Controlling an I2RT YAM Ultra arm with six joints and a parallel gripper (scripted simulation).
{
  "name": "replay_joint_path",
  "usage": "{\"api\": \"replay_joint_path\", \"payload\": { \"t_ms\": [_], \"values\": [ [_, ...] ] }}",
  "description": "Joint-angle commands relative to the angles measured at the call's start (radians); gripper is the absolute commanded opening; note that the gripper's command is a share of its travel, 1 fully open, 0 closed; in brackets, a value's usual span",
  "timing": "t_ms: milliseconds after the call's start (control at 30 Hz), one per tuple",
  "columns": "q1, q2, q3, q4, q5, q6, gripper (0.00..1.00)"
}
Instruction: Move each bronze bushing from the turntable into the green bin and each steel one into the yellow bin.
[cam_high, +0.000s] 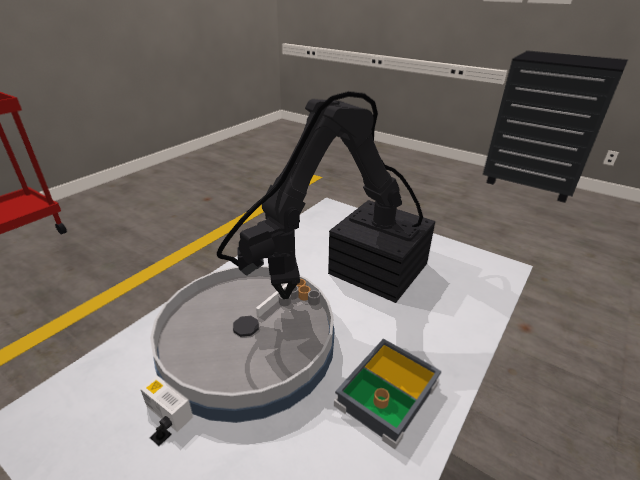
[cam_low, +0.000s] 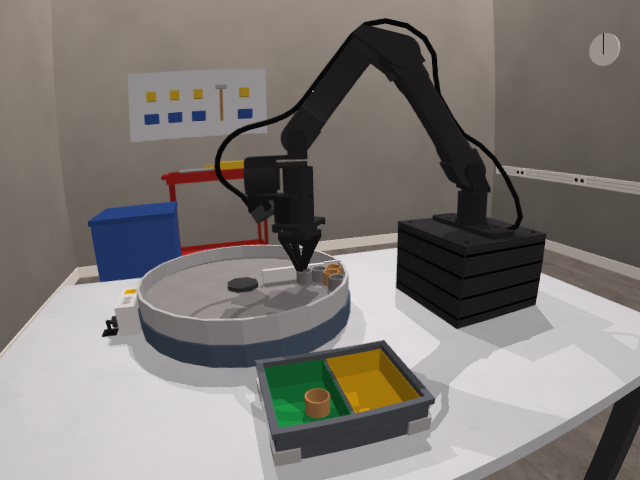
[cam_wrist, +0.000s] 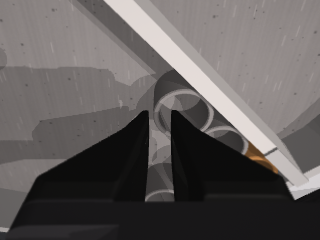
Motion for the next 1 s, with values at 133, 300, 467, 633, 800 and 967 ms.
{"api": "replay_joint_path", "payload": {
  "t_ms": [133,300,467,633,800,967],
  "values": [
    [-0.009,-0.025,0.003,0.004,-0.006,-0.004,0.12],
    [-0.009,-0.016,0.0,0.012,-0.006,-0.004,0.12],
    [-0.01,0.017,-0.022,0.027,-0.006,-0.005,0.12],
    [-0.012,0.034,-0.016,0.048,-0.006,-0.006,0.12],
    [-0.012,-0.001,-0.003,0.049,-0.006,-0.007,0.12],
    [-0.012,-0.001,-0.003,0.038,-0.006,-0.007,0.12]
  ]
}}
